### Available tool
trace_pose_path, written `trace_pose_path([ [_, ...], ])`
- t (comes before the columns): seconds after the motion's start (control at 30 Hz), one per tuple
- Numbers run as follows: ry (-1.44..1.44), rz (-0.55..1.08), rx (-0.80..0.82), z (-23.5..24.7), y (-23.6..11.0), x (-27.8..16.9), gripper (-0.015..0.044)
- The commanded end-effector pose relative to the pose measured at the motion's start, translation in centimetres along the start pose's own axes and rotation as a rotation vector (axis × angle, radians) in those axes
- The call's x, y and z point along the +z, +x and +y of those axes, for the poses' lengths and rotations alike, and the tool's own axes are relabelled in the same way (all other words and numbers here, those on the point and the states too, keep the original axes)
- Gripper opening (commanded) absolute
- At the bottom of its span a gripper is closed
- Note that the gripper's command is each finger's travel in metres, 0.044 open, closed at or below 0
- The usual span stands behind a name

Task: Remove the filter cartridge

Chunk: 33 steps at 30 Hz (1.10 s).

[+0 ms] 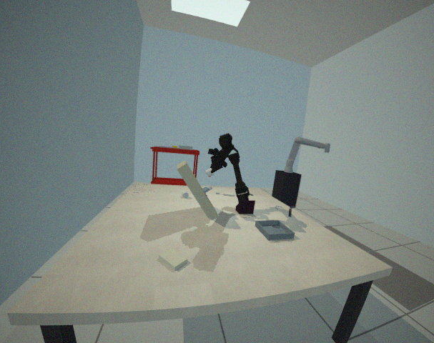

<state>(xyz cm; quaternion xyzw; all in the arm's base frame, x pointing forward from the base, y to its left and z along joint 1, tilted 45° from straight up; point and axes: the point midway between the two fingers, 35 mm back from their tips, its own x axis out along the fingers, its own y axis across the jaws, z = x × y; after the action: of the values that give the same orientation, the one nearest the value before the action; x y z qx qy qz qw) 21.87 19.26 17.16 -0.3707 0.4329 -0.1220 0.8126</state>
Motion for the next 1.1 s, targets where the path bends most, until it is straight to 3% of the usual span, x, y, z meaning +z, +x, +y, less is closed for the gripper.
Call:
trace_pose_path([
  [0.0,0.007,-0.001,0.002,0.2,-0.8,0.2,0.0000],
  [0.57,0.060,0.020,-0.005,8.6,0.4,0.5,0.0000],
  [0.63,0.038,0.023,-0.007,7.9,0.4,0.3,0.0000],
  [1.07,-0.407,0.074,0.263,16.4,-2.4,-3.7,0.0000],
])
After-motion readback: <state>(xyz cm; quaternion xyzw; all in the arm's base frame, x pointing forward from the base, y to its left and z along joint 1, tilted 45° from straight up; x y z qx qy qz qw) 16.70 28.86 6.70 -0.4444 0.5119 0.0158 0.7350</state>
